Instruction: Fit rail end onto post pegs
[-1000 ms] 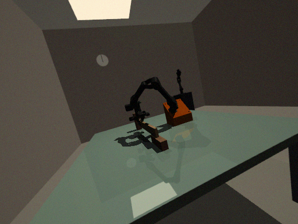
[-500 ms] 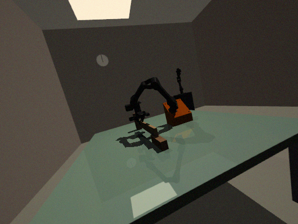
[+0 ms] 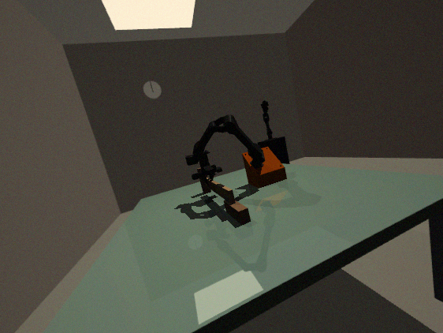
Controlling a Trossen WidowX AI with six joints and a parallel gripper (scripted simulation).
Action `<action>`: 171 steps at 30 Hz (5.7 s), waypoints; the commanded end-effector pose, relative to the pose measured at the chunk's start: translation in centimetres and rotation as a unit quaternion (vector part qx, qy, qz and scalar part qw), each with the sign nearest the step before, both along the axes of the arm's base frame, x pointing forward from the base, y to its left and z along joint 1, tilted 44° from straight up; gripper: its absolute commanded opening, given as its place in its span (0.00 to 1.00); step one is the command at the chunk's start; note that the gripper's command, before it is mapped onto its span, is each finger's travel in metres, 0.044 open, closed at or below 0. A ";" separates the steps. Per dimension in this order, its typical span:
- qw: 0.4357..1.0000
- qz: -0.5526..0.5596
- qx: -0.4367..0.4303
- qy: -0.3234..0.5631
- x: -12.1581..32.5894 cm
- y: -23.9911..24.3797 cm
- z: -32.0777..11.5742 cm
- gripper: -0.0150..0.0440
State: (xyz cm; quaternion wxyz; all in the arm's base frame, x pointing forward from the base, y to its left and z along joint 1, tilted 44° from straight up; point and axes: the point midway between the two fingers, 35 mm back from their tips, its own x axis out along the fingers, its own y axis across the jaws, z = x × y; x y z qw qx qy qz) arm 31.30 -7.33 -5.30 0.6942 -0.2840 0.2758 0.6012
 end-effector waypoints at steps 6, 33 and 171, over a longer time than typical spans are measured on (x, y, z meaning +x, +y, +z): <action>1.000 -0.001 -0.002 -0.003 0.1 -0.5 -0.1 0.25; 1.000 -0.001 -0.002 -0.003 0.1 -1.0 -0.8 0.25; 1.000 -0.001 -0.003 -0.003 0.0 -3.0 -2.4 0.25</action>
